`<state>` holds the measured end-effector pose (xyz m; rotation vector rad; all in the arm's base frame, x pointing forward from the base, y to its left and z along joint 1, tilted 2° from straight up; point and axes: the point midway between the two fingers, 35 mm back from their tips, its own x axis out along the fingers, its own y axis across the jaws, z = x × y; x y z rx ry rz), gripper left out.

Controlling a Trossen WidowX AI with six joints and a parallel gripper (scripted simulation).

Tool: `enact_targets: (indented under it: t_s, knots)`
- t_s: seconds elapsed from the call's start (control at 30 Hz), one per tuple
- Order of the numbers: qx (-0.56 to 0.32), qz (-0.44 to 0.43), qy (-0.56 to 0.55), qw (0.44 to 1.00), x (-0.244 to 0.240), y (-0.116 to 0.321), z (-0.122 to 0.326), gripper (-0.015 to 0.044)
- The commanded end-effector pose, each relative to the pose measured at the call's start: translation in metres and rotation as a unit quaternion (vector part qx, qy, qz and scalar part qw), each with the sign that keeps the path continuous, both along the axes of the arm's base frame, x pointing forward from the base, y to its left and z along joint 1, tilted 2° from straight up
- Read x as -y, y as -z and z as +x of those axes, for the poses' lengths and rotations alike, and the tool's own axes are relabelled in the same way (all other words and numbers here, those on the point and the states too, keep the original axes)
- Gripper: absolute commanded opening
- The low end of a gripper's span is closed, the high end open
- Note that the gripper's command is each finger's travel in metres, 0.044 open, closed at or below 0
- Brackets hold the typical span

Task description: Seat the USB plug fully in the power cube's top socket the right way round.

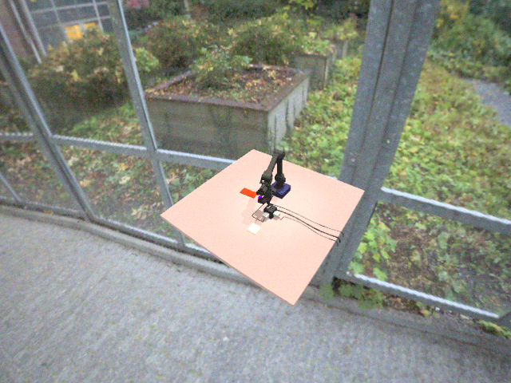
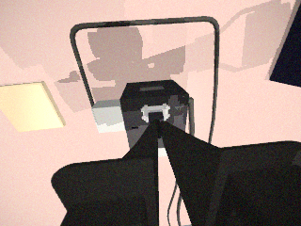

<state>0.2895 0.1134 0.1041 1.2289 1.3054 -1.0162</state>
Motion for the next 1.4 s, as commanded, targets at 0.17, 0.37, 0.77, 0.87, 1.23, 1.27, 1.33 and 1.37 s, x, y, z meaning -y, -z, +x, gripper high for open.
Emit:
enact_targets:
  t_s: [0.17,0.37,0.77,0.87,1.23,1.27,1.33,1.37]
  knots:
    - [-0.003,0.0,-0.002,1.0,-0.0004,0.0038,-0.0004,0.0]
    - [-0.003,0.0,-0.002,1.0,-0.0004,0.004,-0.0004,0.0]
    - [-0.003,0.0,-0.002,1.0,-0.0004,0.004,-0.0004,0.0]
    - [-0.003,0.0,-0.002,1.0,-0.0004,0.004,-0.0004,0.0]
    - [0.0,0.001,0.0,1.0,-0.0003,0.0013,-0.0001,0.0026]
    - [0.0,0.001,0.0,1.0,-0.0003,0.0013,-0.0001,0.0052]
    - [0.0,0.001,0.0,1.0,-0.0003,0.0013,-0.0001,0.0095]
    - [0.0,0.001,0.0,1.0,-0.0003,0.0013,-0.0001,0.0095]
